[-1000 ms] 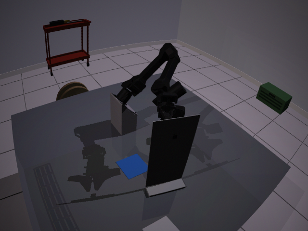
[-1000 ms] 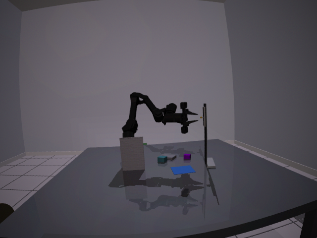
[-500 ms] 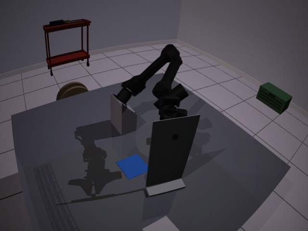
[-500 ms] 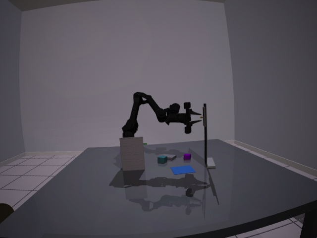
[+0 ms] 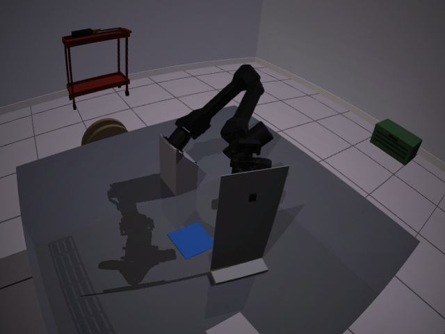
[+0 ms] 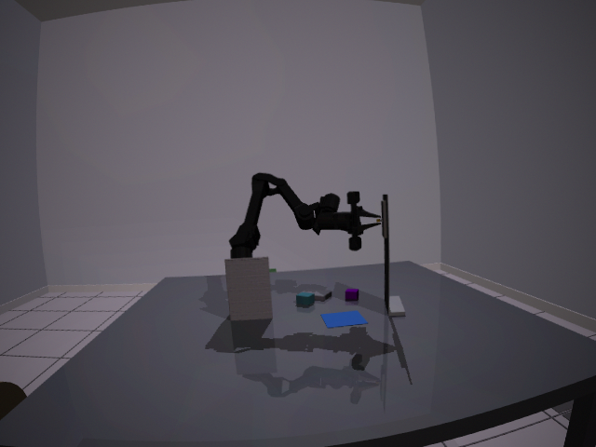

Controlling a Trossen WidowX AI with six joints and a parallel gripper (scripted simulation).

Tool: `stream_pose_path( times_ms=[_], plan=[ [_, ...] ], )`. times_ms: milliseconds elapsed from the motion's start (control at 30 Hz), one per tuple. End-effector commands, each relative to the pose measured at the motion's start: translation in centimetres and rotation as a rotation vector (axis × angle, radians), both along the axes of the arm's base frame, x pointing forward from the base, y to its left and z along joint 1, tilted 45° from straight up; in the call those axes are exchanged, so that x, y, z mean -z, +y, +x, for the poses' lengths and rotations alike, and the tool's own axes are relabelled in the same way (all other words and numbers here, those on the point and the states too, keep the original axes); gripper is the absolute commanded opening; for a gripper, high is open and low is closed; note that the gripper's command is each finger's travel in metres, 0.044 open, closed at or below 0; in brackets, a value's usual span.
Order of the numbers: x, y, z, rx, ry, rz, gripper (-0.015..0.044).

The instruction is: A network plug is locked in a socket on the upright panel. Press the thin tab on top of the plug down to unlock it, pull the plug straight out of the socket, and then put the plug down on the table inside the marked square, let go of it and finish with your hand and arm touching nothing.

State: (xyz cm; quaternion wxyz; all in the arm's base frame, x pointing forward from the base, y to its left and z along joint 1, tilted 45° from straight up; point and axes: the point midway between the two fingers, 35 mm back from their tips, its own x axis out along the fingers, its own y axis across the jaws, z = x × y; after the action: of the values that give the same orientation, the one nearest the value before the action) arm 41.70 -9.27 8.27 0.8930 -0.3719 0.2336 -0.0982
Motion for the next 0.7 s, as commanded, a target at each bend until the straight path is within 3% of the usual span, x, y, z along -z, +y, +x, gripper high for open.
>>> stream_pose_path(
  times_ms=[0,267,667],
  plan=[
    [-0.04,0.00,0.06,-0.004,-0.001,-0.001,0.0056],
    [-0.04,0.00,0.06,-0.004,-0.001,-0.001,0.0003],
    [-0.10,0.05,-0.37,-0.004,-0.001,-0.001,0.0000]
  ],
)
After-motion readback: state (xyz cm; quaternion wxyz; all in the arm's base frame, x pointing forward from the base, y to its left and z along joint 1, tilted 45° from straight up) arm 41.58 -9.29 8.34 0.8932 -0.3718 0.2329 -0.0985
